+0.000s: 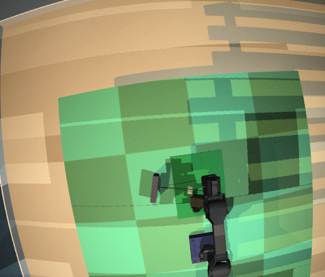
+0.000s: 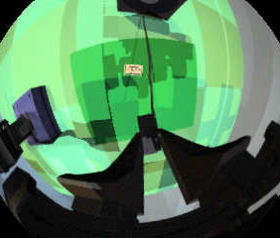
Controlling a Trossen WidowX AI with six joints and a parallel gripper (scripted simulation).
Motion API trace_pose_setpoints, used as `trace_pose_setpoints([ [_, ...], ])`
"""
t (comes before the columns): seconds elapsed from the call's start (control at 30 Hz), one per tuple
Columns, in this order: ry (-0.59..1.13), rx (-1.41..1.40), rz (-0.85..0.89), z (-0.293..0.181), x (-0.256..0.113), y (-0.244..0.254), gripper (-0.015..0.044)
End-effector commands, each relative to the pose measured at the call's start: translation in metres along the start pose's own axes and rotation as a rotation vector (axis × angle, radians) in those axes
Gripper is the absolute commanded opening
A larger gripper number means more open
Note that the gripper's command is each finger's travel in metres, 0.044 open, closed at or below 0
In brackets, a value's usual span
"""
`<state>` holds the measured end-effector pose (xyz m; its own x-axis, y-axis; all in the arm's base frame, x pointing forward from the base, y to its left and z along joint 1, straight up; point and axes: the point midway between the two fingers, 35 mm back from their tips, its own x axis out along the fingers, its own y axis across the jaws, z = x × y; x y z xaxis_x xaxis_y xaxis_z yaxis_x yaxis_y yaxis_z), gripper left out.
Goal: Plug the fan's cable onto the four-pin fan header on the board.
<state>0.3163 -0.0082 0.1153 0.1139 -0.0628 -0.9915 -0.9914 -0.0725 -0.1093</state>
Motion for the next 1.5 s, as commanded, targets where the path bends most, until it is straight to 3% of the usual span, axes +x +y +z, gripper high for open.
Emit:
trace_pose_setpoints([
  [0.0, -0.010, 0.159, 0.016, -0.004, 0.000, -0.005, 0.0000],
  [0.53, -0.039, 0.686, 0.093, -0.009, 0.002, -0.019, 0.0000],
  [0.8, -0.047, 0.692, 0.096, -0.009, 0.003, -0.019, 0.0000],
  [1.47, -0.321, 0.695, 0.127, -0.005, 0.030, -0.017, 0.0000],
])
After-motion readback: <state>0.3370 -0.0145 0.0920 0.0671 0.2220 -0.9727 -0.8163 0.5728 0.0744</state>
